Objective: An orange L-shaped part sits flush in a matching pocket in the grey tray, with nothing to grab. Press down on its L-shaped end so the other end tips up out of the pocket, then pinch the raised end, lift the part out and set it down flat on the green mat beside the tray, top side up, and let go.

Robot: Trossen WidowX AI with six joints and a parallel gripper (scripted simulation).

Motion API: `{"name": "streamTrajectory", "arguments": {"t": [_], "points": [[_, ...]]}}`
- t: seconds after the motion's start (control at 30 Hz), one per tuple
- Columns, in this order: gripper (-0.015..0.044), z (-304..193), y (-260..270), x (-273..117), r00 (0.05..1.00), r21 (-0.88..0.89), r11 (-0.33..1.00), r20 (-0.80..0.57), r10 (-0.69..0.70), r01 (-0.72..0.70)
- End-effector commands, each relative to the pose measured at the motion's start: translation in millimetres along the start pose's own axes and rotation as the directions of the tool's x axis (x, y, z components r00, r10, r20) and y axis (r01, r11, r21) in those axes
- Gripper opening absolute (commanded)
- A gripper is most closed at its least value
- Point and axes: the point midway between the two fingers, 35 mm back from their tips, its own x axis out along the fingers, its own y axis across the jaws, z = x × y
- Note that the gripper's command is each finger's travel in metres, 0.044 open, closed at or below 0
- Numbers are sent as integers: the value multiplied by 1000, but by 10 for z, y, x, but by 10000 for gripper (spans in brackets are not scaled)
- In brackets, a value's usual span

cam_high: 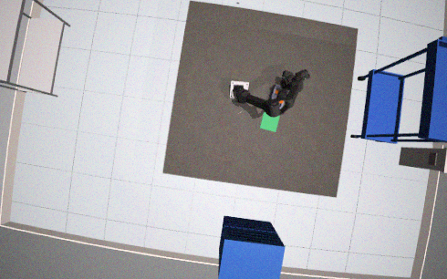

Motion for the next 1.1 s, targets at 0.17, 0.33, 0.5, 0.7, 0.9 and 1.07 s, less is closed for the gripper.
{"name": "streamTrajectory", "arguments": {"t": [0.17, 0.33, 0.5, 0.7, 0.9, 1.07], "points": [[180, 0, 0, 1, 1000, 0, 1000, 0, 0, 0], [180, -3, 14, -15, 1000, -1, 1000, -1, -1, 1], [180, -23, 95, -106, 1000, -5, 1000, -8, -7, 7], [180, -6, 104, -297, 1000, -6, 1000, -9, -6, 6], [180, -16, 7, -1036, 1000, -7, 1000, -11, -5, 5], [180, -19, 1, -1063, 1000, -7, 1000, -11, -5, 5]]}}
